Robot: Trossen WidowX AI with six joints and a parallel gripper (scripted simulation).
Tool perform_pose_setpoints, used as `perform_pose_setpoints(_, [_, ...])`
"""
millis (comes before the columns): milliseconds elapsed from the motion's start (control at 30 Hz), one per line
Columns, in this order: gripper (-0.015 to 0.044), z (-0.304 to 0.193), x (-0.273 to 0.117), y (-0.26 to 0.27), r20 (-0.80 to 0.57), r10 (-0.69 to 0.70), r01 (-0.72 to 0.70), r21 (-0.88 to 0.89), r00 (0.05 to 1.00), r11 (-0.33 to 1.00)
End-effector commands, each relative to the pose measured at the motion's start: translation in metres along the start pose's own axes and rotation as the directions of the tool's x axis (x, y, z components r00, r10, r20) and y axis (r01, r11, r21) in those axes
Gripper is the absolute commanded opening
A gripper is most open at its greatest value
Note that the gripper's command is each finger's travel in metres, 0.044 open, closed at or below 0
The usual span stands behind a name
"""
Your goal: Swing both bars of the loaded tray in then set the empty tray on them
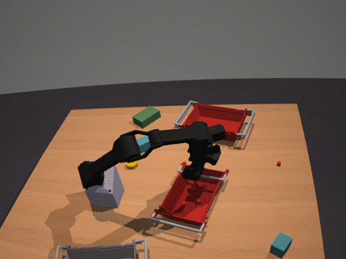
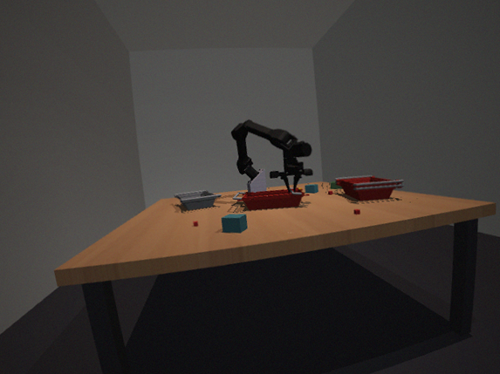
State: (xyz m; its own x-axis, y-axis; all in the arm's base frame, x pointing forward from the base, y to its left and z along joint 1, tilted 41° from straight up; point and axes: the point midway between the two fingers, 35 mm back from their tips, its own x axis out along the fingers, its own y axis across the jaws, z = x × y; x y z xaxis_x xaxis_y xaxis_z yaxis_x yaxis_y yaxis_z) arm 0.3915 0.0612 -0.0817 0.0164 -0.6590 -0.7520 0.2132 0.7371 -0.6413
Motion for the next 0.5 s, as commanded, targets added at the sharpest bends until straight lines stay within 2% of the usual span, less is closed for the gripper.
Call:
perform_pose_setpoints(0, [0.0089, 0.001, -0.025, 0.004, 0.015, 0.018, -0.018, 0.005, 1.0, 1.0])
perform_pose_setpoints(133, [0.0089, 0.0, -0.039, 0.006, 0.014, 0.018, -0.018, 0.005, 1.0, 1.0])
perform_pose_setpoints(467, [0.0089, -0.001, -0.03, 0.006, 0.012, 0.009, -0.009, -0.004, 1.0, 1.0])
